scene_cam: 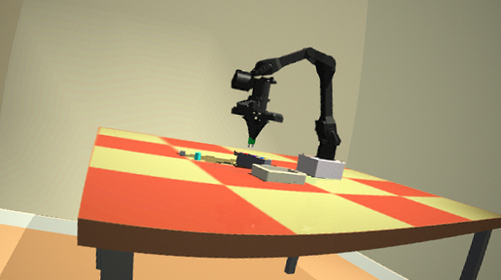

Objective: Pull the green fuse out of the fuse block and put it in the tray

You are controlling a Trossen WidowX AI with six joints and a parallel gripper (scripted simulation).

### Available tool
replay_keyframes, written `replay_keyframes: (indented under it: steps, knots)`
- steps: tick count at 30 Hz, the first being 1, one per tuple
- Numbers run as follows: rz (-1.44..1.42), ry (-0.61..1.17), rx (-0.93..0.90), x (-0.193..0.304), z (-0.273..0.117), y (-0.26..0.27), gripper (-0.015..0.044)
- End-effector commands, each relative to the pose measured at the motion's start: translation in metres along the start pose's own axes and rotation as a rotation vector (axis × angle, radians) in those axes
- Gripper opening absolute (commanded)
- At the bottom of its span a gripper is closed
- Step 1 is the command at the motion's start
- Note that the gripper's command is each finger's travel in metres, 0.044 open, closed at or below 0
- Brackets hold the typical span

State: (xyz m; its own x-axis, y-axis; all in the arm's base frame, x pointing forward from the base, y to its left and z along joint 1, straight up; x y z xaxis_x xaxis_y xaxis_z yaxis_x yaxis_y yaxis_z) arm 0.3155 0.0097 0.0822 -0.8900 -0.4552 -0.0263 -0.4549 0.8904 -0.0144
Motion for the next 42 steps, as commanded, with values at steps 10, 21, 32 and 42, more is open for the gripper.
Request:
replay_keyframes:
  steps: [10,21,32,42]
  knots:
    - [-0.003,-0.007,-0.007,-0.034,-0.002,0.061,0.0]
    - [-0.002,-0.008,-0.014,-0.053,-0.003,0.122,0.0]
    - [-0.002,-0.009,-0.02,-0.059,-0.004,0.187,0.0]
    - [-0.002,-0.009,-0.021,-0.06,0.003,0.191,0.0]
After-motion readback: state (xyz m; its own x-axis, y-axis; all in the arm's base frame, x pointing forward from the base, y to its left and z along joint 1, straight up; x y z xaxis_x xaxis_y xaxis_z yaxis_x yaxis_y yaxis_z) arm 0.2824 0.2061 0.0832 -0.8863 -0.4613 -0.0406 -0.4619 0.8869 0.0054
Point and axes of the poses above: the point midway between the two fingers, 35 mm back from their tips, its own z axis out along the fingers, its own y axis across the jaws, x = y × z, the point moved 1 cm from there along -z, back along the fingers, and after that the axes turned 6 degrees about z, right-handed, at the moved point
